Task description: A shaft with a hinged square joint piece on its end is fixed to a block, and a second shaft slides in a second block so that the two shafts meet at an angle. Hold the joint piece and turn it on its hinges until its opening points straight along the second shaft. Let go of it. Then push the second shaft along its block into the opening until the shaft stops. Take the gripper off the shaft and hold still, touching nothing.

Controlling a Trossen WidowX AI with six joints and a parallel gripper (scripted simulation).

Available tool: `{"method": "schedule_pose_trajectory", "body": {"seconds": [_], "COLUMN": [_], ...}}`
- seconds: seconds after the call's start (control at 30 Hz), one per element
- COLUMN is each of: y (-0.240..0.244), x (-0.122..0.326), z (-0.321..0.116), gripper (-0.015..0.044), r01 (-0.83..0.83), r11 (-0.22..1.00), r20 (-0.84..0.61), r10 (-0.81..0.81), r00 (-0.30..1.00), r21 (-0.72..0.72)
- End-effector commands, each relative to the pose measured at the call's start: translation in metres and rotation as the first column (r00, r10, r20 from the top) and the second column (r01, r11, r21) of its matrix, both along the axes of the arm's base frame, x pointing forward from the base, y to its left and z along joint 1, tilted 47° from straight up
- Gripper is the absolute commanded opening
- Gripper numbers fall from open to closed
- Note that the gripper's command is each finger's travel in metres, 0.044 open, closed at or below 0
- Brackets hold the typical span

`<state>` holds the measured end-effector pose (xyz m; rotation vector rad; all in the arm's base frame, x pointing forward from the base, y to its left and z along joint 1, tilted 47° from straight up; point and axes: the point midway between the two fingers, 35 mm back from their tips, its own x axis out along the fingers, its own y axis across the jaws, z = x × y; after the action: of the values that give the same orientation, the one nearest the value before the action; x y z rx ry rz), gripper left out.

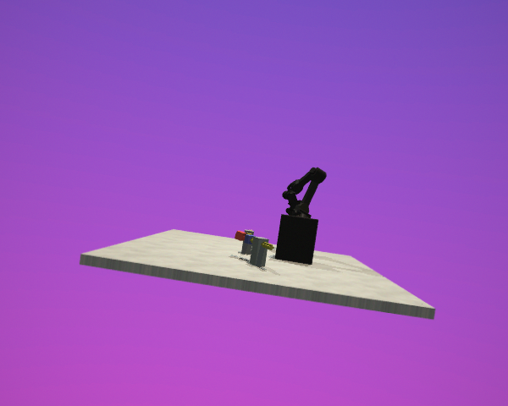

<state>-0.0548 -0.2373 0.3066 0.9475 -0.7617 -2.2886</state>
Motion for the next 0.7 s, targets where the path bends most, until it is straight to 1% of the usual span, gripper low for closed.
{"method": "schedule_pose_trajectory", "body": {"seconds": [0.0,0.23,0.3,0.67], "y": [-0.015,-0.03,-0.034,-0.053], "x": [0.022,0.052,0.067,0.145], "z": [-0.007,-0.016,-0.021,-0.048], "gripper": [0.044,0.044,0.044,0.044], "r01": [-0.1,-0.227,-0.278,-0.471], "r11": [0.992,0.955,0.937,0.782], "r20": [-0.03,-0.068,-0.059,-0.087], "r10": [0.102,0.244,0.296,0.548], "r00": [0.994,0.967,0.953,0.832], "r21": [0.083,0.192,0.214,0.408]}}
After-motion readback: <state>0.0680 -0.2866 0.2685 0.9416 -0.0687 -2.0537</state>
